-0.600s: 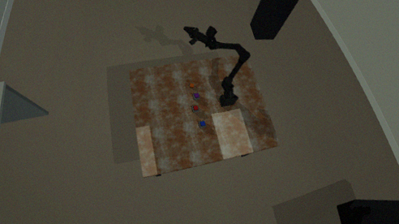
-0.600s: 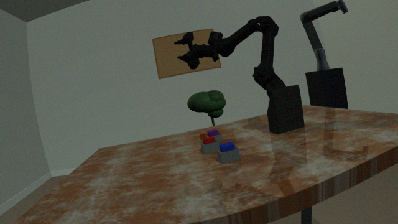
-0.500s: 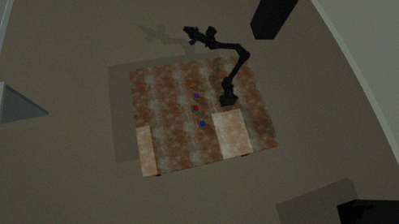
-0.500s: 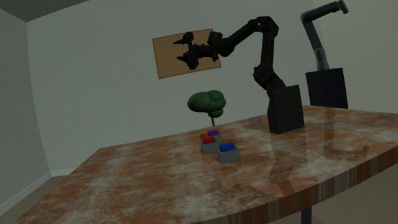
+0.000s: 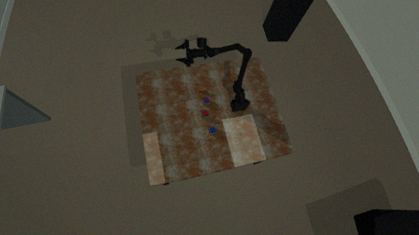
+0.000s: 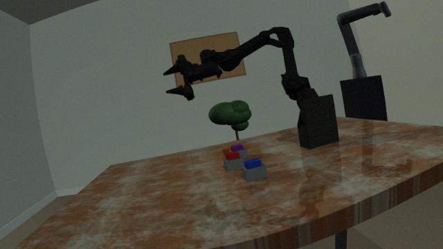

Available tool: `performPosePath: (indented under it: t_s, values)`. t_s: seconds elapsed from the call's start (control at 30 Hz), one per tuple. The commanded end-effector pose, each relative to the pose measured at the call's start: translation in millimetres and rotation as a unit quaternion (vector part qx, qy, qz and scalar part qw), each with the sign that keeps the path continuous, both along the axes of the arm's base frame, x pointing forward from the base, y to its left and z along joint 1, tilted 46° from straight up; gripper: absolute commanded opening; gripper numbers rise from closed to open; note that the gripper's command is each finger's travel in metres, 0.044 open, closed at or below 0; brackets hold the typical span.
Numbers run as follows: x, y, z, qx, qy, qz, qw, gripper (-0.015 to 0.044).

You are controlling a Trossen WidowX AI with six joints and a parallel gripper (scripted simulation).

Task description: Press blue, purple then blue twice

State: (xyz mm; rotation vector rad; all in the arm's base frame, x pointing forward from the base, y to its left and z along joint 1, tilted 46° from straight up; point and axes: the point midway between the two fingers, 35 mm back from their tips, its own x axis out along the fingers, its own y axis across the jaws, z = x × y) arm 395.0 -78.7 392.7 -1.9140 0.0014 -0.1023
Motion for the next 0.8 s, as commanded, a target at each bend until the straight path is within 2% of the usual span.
performPosePath:
  t_s: [0.0,0.17,0.4,0.77]
  values:
    - [35.2,28.6,-61.3,0.159,0.1,0.014,0.982,0.04]
    - [53.1,61.6,-116.8,0.279,0.189,0.002,0.941,0.04]
    - [58.4,114.3,-197.5,0.412,0.308,-0.06,0.855,0.04]
    - [20.1,190.4,-312.7,0.512,0.425,-0.239,0.708,0.04]
